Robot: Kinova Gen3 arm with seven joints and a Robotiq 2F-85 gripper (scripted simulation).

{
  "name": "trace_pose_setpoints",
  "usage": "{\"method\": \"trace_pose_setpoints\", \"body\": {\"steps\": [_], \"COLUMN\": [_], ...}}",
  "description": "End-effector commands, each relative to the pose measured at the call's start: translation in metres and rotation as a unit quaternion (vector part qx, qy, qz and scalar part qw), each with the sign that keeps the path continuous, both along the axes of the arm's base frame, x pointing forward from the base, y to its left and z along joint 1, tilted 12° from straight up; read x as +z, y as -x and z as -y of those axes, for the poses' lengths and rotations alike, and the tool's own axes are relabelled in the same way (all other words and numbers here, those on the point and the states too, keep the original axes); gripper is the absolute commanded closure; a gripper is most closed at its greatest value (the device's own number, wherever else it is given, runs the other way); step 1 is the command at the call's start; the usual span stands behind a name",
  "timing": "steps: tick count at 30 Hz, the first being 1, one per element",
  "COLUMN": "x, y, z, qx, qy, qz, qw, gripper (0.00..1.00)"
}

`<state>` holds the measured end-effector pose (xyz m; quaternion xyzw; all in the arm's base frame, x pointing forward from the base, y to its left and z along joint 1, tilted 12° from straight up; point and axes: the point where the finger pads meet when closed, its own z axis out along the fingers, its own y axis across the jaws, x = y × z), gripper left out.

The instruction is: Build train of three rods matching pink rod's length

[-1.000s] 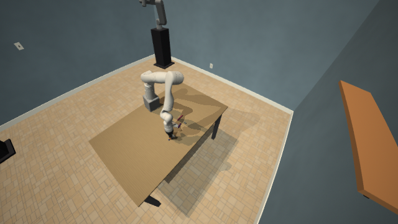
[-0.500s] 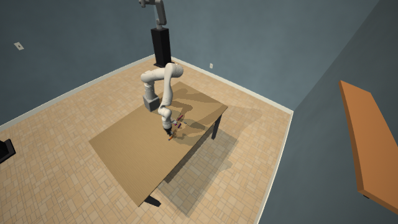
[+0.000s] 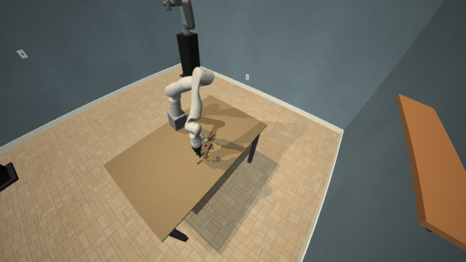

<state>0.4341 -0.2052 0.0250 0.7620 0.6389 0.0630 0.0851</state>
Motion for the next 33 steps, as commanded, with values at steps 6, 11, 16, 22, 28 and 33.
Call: {"method": "trace_pose_setpoints", "body": {"steps": [6, 11, 16, 22, 28, 33], "x": [0.002, 0.002, 0.002, 0.002, 0.0, -0.003], "y": [-0.001, -0.001, -0.001, -0.001, 0.002, 0.009], "z": [-0.001, -0.001, -0.001, -0.001, -0.003, -0.008], "qx": [0.001, 0.001, 0.001, 0.002, 0.01, 0.031], "qy": [0.0, 0.0, 0.0, 0.0, 0.002, 0.006], "qz": [0.002, 0.002, 0.002, 0.002, 0.002, 0.001], "qw": [1.0, 1.0, 1.0, 1.0, 1.0, 0.999], "gripper": [0.0, 0.0, 0.0, 0.0, 0.0, 0.0]}}
